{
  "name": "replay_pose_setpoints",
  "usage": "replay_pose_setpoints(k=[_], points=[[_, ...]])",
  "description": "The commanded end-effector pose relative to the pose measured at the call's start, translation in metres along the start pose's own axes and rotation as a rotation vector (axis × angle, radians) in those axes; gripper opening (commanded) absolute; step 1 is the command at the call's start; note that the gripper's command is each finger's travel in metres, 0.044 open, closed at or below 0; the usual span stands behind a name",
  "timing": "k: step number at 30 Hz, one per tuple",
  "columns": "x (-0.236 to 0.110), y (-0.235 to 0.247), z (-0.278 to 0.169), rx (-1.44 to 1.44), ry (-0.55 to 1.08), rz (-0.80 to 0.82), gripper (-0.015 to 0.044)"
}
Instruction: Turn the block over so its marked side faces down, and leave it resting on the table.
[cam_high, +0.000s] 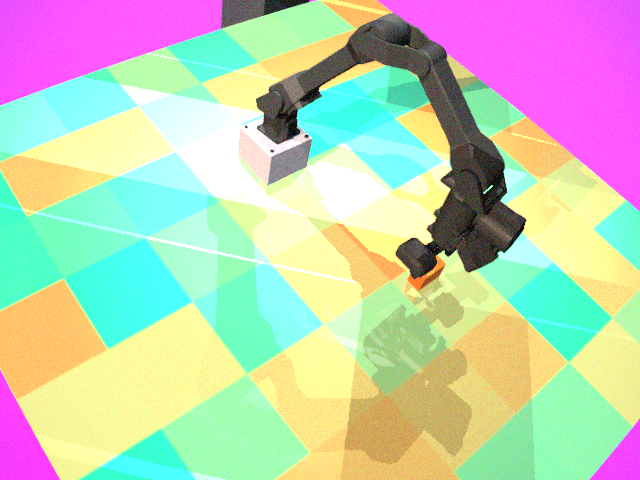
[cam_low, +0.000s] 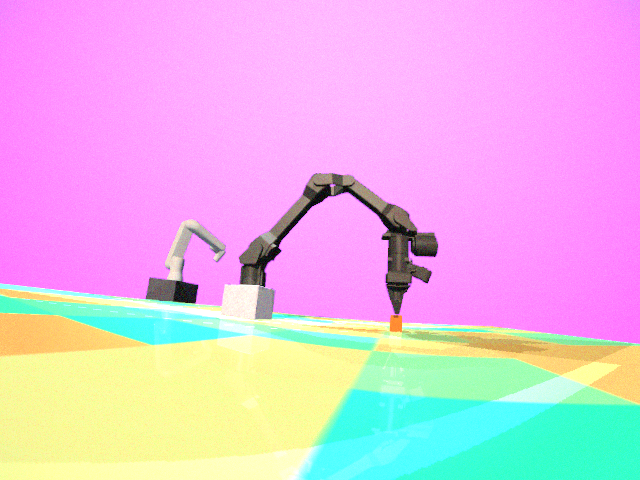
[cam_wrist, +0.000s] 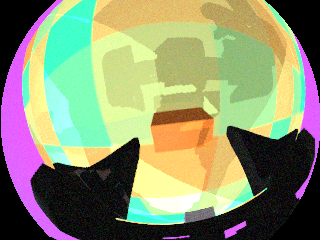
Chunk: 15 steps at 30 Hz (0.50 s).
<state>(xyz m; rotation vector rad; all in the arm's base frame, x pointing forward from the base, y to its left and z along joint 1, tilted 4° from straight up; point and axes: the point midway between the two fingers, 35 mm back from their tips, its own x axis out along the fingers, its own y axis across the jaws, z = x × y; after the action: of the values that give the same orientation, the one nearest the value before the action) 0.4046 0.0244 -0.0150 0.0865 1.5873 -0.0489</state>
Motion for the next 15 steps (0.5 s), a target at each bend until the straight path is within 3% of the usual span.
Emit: replay_pose_setpoints(k=[1, 10, 15], points=[[0.007, 0.001, -0.001, -0.001, 0.003, 0.003, 0.044], [0.019, 0.001, -0.002, -0.001, 0.004, 0.003, 0.044], [0.019, 0.001, -0.002, -0.001, 0.004, 0.003, 0.0309]])
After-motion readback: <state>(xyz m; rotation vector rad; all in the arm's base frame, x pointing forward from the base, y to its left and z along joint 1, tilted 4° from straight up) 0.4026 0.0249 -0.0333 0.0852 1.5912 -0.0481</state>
